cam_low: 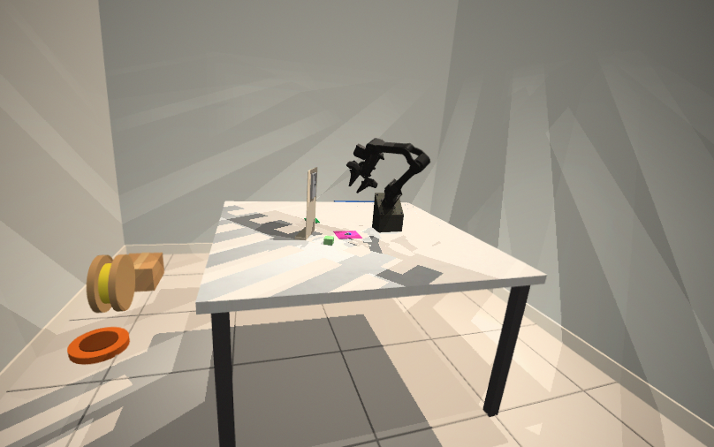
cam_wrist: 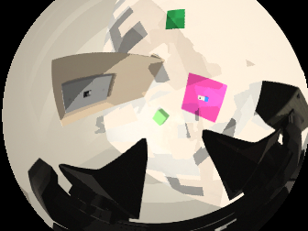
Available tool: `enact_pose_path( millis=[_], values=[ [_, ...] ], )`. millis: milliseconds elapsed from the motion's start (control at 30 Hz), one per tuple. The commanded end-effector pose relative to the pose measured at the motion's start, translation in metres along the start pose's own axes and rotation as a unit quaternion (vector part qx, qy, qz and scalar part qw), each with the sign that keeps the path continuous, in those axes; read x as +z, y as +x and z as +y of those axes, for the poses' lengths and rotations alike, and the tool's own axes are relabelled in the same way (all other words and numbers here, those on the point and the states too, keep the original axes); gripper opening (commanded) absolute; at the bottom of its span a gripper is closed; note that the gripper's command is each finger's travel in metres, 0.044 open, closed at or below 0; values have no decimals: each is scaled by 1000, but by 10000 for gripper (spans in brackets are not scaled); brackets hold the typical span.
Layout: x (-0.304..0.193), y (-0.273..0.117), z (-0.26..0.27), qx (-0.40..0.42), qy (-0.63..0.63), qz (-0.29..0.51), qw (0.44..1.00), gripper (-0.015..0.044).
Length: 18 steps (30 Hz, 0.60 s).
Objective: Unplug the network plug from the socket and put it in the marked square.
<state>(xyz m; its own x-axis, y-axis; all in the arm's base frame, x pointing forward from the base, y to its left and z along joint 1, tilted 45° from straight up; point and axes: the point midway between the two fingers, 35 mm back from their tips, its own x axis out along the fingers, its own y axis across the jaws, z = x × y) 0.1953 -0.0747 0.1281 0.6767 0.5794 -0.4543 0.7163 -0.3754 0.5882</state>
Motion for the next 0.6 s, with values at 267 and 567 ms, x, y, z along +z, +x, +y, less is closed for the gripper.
enact_pose_path(
  millis=[267,567],
  values=[
    [1,0,0,-2,-1,0,1000,440],
    [1,0,0,-2,-1,0,1000,440]
  ],
)
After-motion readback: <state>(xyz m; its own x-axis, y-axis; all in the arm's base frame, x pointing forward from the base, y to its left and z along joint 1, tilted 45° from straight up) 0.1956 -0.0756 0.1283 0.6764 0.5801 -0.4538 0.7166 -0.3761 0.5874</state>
